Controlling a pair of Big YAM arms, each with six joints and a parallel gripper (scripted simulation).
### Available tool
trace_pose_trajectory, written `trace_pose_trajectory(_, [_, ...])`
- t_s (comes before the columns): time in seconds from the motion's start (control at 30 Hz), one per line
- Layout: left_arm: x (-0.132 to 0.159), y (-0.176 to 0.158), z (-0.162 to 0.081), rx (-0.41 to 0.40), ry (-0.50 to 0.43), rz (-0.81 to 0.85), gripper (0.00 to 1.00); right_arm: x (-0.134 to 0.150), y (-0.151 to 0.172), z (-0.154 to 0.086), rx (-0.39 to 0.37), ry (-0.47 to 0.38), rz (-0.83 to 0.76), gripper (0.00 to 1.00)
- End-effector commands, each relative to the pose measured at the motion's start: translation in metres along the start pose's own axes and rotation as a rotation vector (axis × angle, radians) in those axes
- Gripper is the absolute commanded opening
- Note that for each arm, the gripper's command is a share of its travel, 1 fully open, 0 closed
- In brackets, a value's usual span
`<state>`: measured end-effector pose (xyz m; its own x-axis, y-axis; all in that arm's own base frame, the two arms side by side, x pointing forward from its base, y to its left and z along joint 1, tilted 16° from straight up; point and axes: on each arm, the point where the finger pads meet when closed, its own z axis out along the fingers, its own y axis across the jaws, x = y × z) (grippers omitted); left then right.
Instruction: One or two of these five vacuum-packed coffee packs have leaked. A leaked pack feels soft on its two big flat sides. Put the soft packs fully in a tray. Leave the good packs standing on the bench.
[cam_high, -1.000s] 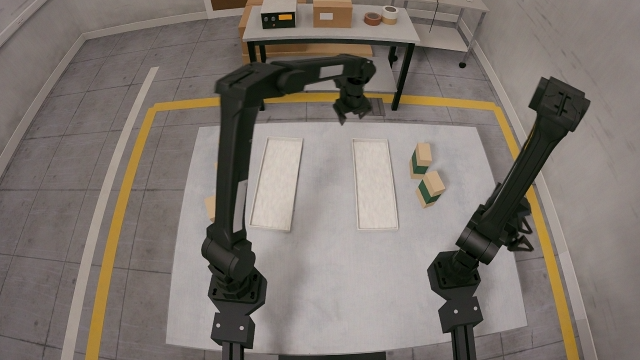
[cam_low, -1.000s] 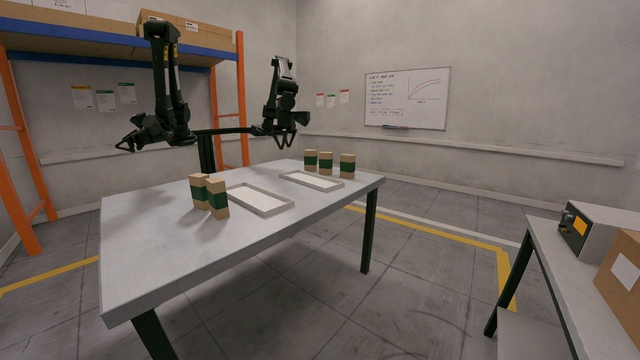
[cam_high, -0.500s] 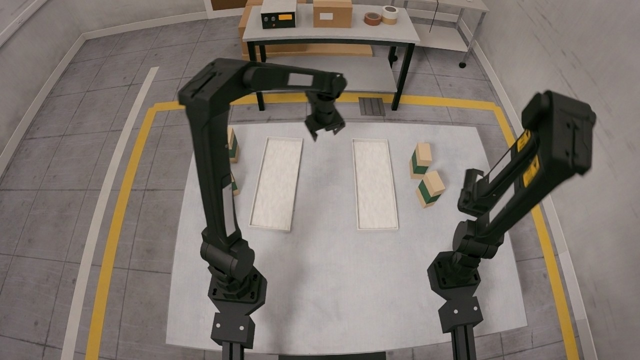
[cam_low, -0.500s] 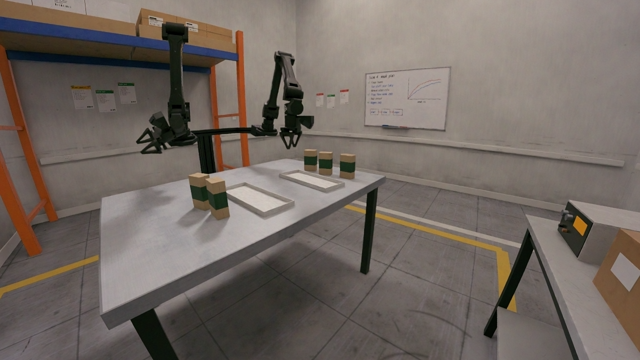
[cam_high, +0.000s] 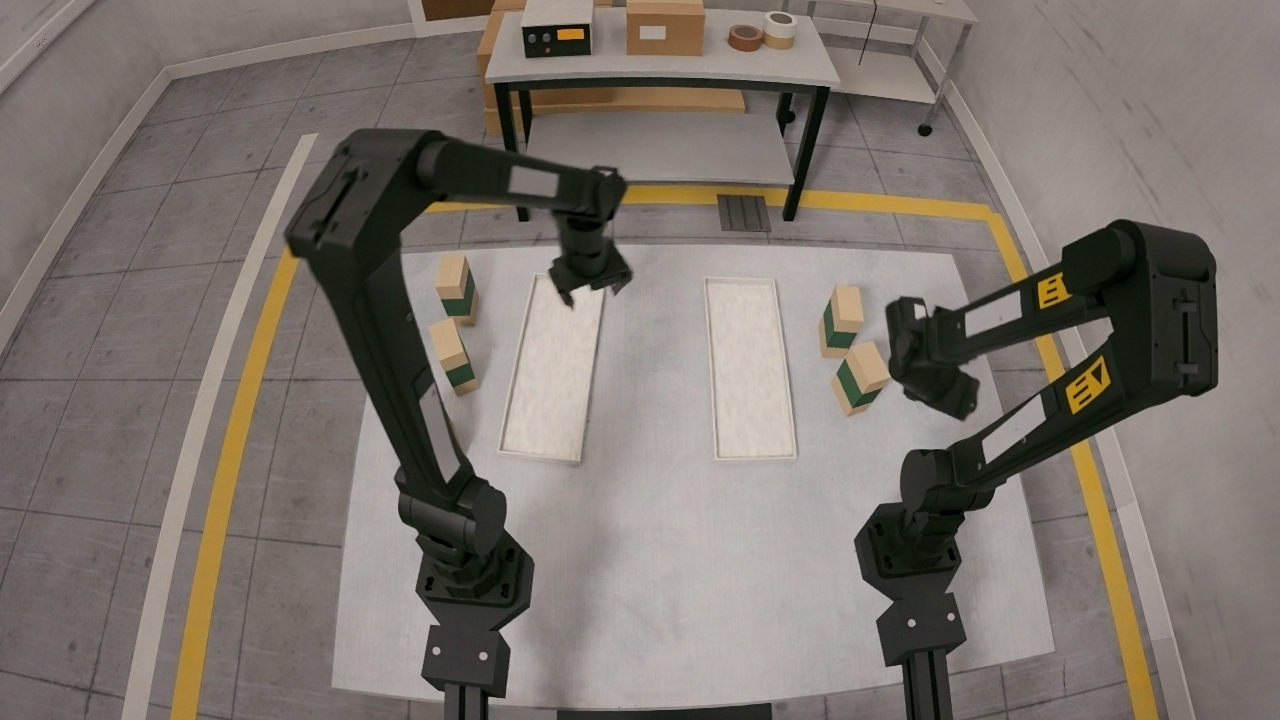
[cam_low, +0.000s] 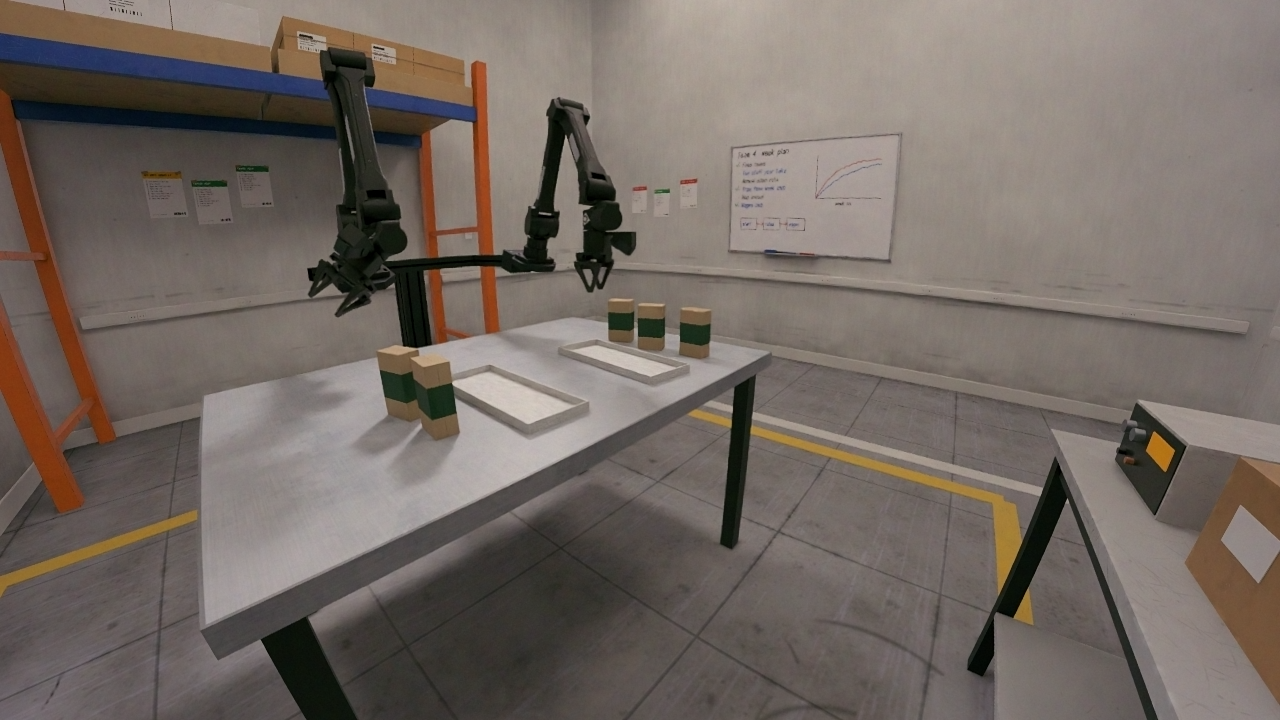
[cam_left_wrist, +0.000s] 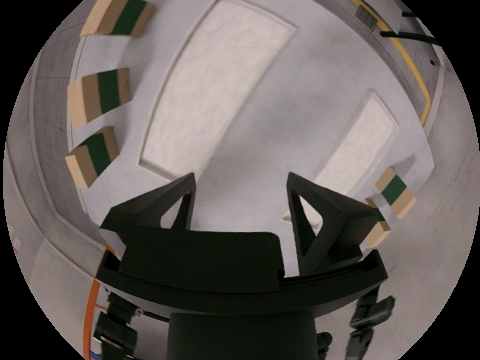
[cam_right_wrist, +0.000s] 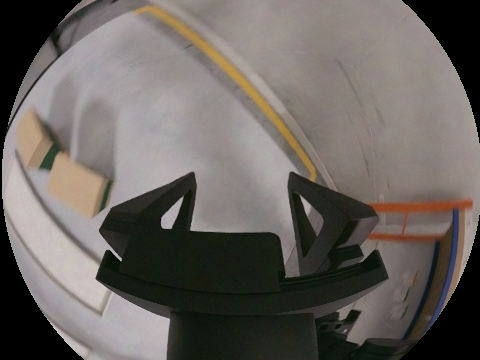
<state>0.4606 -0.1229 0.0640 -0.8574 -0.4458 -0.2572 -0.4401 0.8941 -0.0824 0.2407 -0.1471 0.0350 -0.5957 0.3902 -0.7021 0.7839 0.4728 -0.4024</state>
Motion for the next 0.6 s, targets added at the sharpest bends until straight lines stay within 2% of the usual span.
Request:
trace_pose_trajectory(0.0, [-0.008, 0.023, -0.007, 0.022, -0.026, 0.020, 0.76, -0.020, 0.027, -0.012, -0.072, 0.004, -0.106, 0.76])
trace_pose_trajectory(0.07, [-0.006, 0.040, -0.007, 0.021, -0.026, 0.020, 0.76, -0.023, 0.043, -0.017, -0.127, 0.018, -0.165, 0.76])
trace_pose_trajectory(0.17, [-0.005, 0.048, -0.006, 0.021, -0.026, 0.020, 0.76, -0.026, 0.049, -0.018, -0.149, 0.028, -0.187, 0.76])
trace_pose_trajectory(0.57, [0.008, 0.148, -0.001, 0.014, -0.028, 0.023, 0.76, -0.051, 0.143, -0.053, -0.492, 0.099, -0.522, 0.76])
